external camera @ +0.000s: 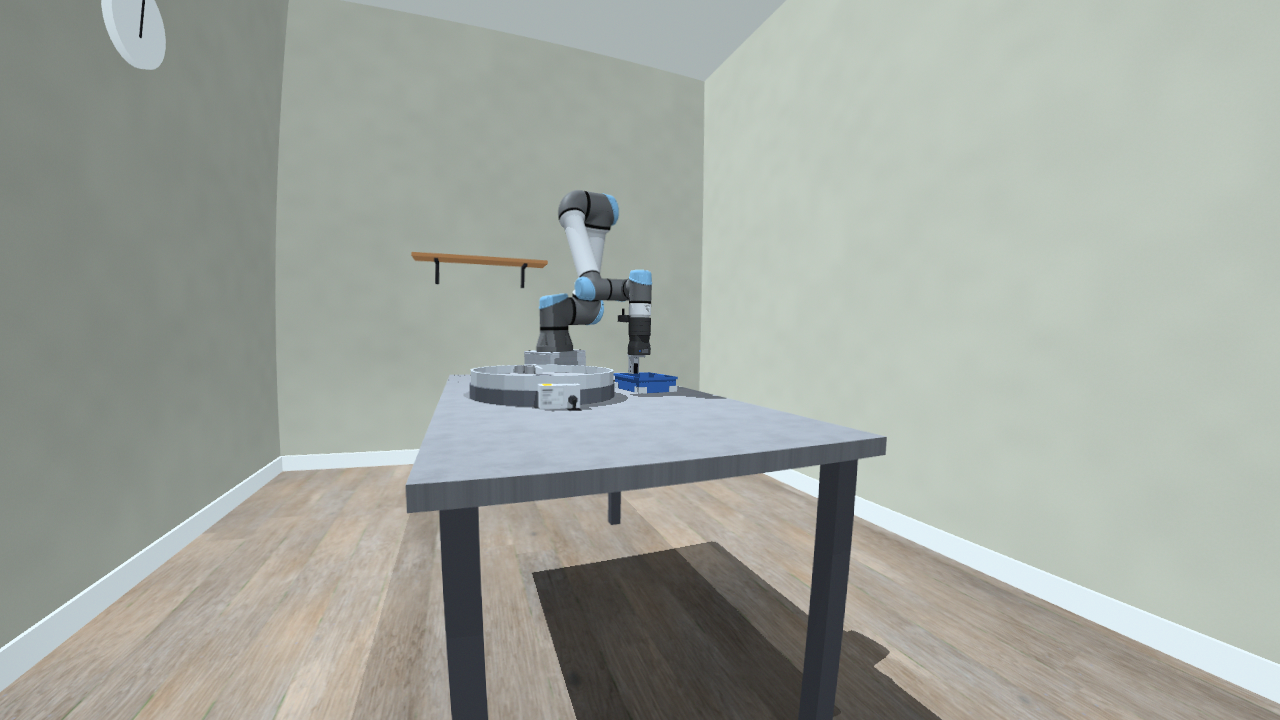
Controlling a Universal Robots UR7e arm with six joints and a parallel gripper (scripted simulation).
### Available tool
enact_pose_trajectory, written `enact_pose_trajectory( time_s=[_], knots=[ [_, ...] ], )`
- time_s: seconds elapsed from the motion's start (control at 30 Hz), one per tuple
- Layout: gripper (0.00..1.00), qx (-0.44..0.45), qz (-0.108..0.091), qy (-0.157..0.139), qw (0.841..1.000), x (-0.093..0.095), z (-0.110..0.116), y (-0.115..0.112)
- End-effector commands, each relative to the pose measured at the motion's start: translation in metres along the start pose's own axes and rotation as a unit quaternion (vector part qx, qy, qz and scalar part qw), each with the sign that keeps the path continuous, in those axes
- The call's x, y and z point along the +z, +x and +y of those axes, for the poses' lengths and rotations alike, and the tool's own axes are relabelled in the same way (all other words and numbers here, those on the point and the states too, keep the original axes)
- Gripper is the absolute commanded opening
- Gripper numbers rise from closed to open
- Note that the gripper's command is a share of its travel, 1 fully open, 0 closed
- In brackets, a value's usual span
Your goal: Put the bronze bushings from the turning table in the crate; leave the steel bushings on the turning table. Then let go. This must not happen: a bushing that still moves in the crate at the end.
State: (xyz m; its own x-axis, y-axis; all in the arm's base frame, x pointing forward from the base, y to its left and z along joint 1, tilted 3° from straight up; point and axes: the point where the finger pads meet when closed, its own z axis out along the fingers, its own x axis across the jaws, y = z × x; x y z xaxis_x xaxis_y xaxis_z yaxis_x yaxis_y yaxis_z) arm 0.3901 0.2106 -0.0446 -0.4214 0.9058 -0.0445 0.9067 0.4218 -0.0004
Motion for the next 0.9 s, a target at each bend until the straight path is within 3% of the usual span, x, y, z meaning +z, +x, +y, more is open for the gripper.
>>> enact_pose_trajectory(
  time_s=[0.0, 0.37, 0.53, 0.87],
  knots=[
    [0.42, 0.000, -0.001, -0.003, 1.000, -0.033, 0.002, 0.000],
    [0.42, 0.000, -0.001, -0.003, 1.000, -0.033, 0.002, 0.000],
    [0.42, 0.000, -0.001, -0.003, 1.000, -0.081, 0.002, 0.000],
    [0.42, 0.000, -0.001, -0.003, 1.000, -0.081, 0.002, 0.000]
  ],
)
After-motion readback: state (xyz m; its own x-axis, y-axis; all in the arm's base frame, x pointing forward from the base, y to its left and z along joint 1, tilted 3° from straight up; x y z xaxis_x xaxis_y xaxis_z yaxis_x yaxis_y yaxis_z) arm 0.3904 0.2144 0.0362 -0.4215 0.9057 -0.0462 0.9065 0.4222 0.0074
